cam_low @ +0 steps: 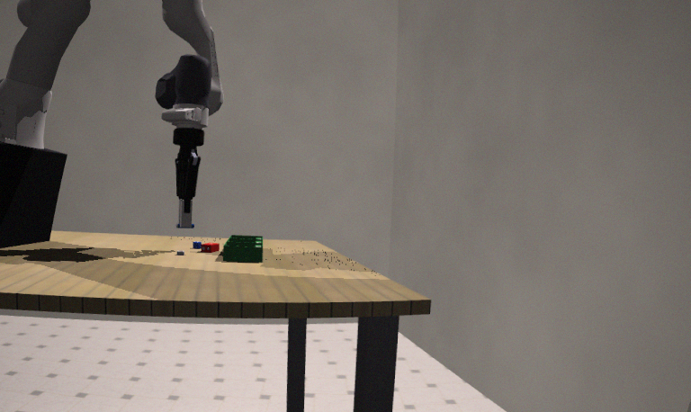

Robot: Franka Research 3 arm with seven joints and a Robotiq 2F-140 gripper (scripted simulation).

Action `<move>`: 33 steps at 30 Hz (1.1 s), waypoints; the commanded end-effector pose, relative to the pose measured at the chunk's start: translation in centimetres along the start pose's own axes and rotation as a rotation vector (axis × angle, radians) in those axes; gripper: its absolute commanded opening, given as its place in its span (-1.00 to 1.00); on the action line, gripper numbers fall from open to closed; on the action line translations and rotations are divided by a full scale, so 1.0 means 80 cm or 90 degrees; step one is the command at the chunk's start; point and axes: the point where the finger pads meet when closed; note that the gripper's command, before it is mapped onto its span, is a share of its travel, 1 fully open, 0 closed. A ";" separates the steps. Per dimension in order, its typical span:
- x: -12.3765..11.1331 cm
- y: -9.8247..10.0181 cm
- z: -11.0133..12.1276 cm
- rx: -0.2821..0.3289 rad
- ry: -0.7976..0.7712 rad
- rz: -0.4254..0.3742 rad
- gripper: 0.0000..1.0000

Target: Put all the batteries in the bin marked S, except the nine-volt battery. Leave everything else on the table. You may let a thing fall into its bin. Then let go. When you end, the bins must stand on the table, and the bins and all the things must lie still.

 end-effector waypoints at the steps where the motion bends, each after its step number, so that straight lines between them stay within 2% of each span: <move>1: -0.009 -0.001 -0.010 -0.003 -0.013 0.001 -0.94; 10: -0.051 -0.002 -0.060 -0.003 -0.013 0.001 -0.94; 16: -0.051 -0.002 -0.060 -0.003 -0.013 0.001 -0.94; 21: -0.074 -0.002 -0.090 -0.003 0.146 0.000 -0.94; 29: -0.112 -0.002 -0.136 0.010 0.261 -0.004 -0.94; 32: -0.114 -0.002 -0.138 0.012 0.274 -0.005 -0.94; 33: -0.114 -0.002 -0.138 0.014 0.307 -0.004 -0.94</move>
Point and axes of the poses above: the point where the finger pads meet when closed, its own y axis back along the fingers, its own z axis across the jaws, x = y × z, and after that the axes turned 15 degrees about y, right-handed
